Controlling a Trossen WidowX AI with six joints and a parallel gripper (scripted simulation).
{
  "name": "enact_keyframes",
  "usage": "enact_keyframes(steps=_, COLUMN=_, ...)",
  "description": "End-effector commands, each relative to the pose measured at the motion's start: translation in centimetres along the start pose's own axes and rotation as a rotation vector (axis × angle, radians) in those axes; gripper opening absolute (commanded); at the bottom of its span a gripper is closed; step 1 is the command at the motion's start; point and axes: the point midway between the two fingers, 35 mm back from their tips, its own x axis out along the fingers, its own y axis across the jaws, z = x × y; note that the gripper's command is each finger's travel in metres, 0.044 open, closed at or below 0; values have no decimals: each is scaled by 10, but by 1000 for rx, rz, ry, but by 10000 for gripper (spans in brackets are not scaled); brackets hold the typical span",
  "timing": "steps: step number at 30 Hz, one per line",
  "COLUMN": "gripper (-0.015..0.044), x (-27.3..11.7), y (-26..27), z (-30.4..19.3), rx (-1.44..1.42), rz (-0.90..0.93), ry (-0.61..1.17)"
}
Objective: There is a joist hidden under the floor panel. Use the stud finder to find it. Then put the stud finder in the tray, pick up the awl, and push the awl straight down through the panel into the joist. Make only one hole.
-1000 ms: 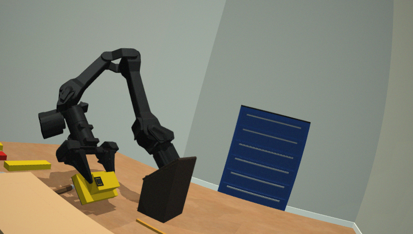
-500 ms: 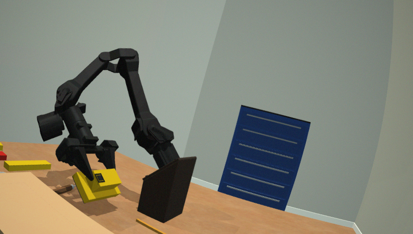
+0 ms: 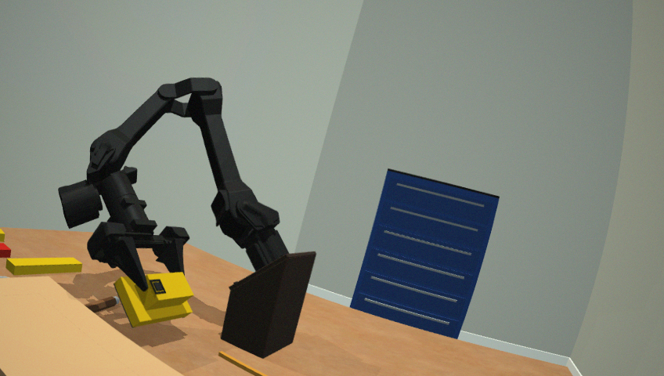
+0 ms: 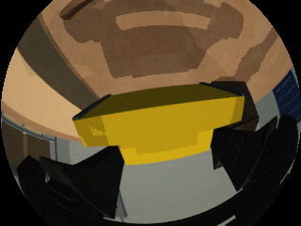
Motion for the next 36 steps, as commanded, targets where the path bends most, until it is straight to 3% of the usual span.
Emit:
enact_keyframes(steps=1, gripper=0, x=5, y=0, z=5, rx=-4, rz=-6, ry=6)
enact_keyframes(steps=17, gripper=0, x=17, y=0, z=22, rx=-6, rz=-14, ry=-2)
enact_keyframes(steps=31, gripper=368, x=16, y=0, z=28, rx=-1, rz=-9, ry=-9)
enact_keyframes(steps=36, gripper=379, x=14, y=0, z=31, rx=-1, rz=-9, ry=-9)
